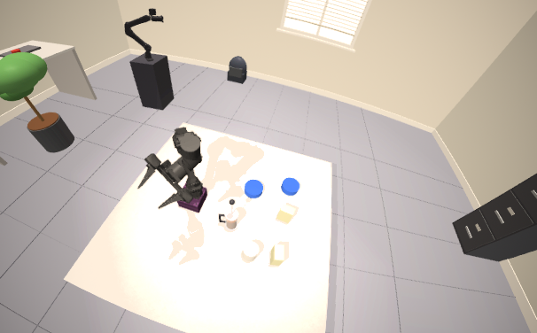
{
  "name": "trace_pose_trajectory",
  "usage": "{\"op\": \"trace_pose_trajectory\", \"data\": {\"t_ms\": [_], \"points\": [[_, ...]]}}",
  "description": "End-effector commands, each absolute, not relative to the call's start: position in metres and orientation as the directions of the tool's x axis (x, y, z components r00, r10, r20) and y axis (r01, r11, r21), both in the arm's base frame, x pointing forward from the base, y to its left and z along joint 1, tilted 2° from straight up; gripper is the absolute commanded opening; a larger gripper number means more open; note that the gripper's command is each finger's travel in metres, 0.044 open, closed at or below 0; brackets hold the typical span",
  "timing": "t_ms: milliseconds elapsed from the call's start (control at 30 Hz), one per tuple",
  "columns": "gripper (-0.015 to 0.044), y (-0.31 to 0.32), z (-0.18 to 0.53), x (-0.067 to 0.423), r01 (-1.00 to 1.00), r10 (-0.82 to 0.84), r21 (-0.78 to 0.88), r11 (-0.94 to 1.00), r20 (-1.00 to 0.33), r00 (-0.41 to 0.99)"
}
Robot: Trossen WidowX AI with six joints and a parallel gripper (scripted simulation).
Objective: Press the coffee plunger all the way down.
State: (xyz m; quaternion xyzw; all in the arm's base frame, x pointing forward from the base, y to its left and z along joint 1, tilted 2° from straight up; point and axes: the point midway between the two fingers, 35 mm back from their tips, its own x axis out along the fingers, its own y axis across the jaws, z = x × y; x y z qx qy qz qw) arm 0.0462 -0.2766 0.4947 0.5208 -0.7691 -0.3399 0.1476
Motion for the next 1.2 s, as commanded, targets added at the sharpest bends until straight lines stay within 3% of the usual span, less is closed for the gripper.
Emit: {"op": "trace_pose_trajectory", "data": {"t_ms": [0,167,367,467,733,967,1167], "points": [[0.0426,-0.276,0.494,0.048,-0.693,-0.905,0.689,0.212,-0.129,-0.405],[0.0440,-0.263,0.475,0.073,-0.490,-0.959,0.871,-0.038,-0.170,-0.228],[0.0440,-0.228,0.434,0.118,0.114,-0.961,0.964,-0.241,-0.253,0.111],[0.0440,-0.208,0.414,0.135,0.384,-0.922,0.906,-0.179,-0.291,0.255],[0.0440,-0.178,0.385,0.154,0.666,-0.831,0.744,0.046,-0.342,0.439],[0.0440,-0.148,0.358,0.168,0.770,-0.715,0.544,0.334,-0.386,0.583],[0.0440,-0.119,0.334,0.176,0.726,-0.593,0.346,0.595,-0.421,0.687]]}}
